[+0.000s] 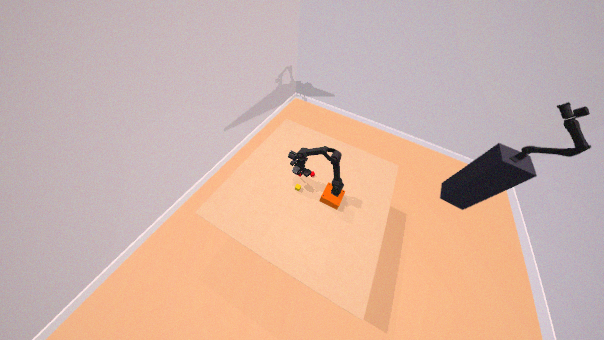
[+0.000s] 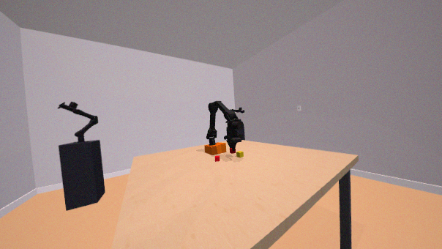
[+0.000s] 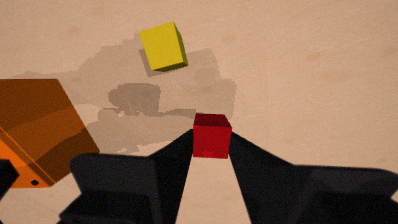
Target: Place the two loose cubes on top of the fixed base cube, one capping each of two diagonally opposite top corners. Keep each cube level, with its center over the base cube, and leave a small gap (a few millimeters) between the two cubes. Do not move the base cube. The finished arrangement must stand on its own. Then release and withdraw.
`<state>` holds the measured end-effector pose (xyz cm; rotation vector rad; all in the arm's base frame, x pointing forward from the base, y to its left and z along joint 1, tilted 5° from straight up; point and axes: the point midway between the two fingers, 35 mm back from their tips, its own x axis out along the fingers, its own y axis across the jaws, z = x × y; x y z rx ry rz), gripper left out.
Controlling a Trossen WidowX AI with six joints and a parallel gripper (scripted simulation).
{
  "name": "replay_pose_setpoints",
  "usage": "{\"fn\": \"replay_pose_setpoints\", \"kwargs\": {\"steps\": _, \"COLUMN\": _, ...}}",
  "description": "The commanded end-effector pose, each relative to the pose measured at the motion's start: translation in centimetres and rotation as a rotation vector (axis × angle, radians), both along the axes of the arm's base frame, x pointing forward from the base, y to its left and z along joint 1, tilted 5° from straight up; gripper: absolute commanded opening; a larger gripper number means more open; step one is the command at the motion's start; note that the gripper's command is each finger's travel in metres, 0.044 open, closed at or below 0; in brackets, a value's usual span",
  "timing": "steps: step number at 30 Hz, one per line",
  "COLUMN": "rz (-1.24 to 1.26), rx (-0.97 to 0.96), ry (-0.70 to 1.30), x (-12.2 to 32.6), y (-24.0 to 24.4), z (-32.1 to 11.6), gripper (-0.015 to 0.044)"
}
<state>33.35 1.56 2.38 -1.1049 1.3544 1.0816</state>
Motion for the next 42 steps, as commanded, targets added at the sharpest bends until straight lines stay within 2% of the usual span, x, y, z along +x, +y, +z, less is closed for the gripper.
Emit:
{"fn": "replay_pose_setpoints", "kwargs": {"steps": 1, "rz": -0.004, "rx": -0.003, "ry": -0.016, "x": 0.3, "y": 0.0, "z": 1.7, "gripper": 0.0105}}
{"fn": "replay_pose_setpoints", "kwargs": {"steps": 13, "rz": -0.004, "rx": -0.002, "ry": -0.016, "x": 0.0, "y": 0.2, "z": 5.1, "gripper": 0.0105}}
{"fn": "replay_pose_setpoints", "kwargs": {"steps": 42, "rz": -0.402, "rx": -0.007, "ry": -0.035, "x": -1.6, "y": 8.2, "z": 2.1, "gripper": 0.0105}}
